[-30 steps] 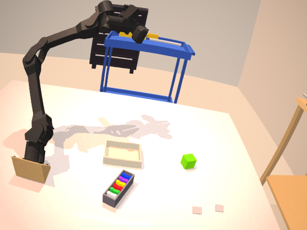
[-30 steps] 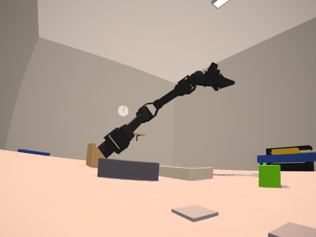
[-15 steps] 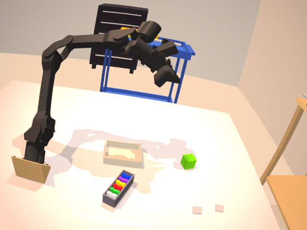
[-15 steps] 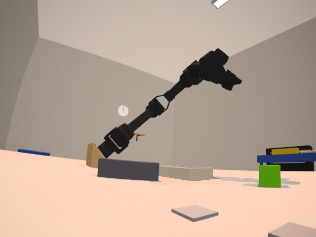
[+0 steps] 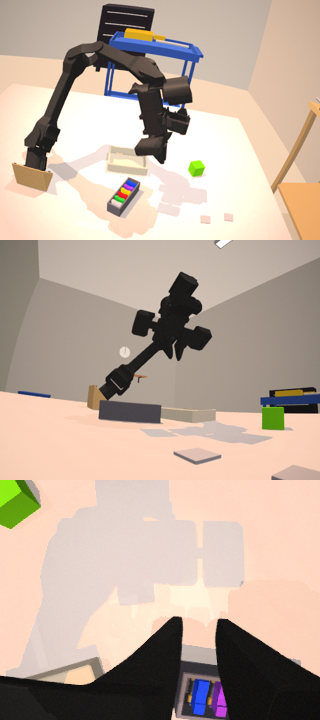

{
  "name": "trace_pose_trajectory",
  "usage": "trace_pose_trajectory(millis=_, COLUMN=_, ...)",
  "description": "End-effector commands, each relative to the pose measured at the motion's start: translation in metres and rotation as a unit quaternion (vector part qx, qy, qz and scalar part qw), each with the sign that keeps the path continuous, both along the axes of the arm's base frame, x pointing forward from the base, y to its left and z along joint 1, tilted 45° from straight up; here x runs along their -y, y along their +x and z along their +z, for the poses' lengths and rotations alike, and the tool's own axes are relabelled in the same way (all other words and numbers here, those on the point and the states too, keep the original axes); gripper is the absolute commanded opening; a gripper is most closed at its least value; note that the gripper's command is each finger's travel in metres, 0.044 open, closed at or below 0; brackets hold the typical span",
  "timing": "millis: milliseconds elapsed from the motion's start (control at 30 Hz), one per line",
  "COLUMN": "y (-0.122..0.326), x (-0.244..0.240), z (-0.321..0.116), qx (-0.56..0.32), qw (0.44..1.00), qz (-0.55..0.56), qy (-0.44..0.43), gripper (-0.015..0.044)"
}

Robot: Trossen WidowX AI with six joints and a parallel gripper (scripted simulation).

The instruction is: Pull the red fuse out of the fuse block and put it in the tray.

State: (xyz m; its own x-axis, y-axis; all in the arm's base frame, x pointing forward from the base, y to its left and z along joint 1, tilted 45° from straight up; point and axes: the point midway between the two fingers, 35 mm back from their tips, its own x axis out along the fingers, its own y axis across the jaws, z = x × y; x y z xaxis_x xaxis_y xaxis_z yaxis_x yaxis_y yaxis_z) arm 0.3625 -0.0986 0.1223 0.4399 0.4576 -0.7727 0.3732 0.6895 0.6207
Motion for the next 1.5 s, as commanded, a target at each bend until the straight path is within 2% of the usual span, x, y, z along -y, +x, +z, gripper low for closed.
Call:
trace_pose_trajectory(millis=0, y=-0.035, x=-0.002, z=-0.045, qx=-0.079, qw=0.995, qz=0.039, qy=0.046, gripper=0.0072)
trace_pose_trajectory(millis=200, y=-0.082, x=-0.008, z=-0.085, qx=-0.156, qw=0.976, qz=0.086, qy=0.123, gripper=0.0072)
trace_pose_trajectory(millis=1467, y=-0.081, x=-0.028, z=-0.108, qx=-0.156, qw=0.976, qz=0.086, qy=0.123, gripper=0.0072)
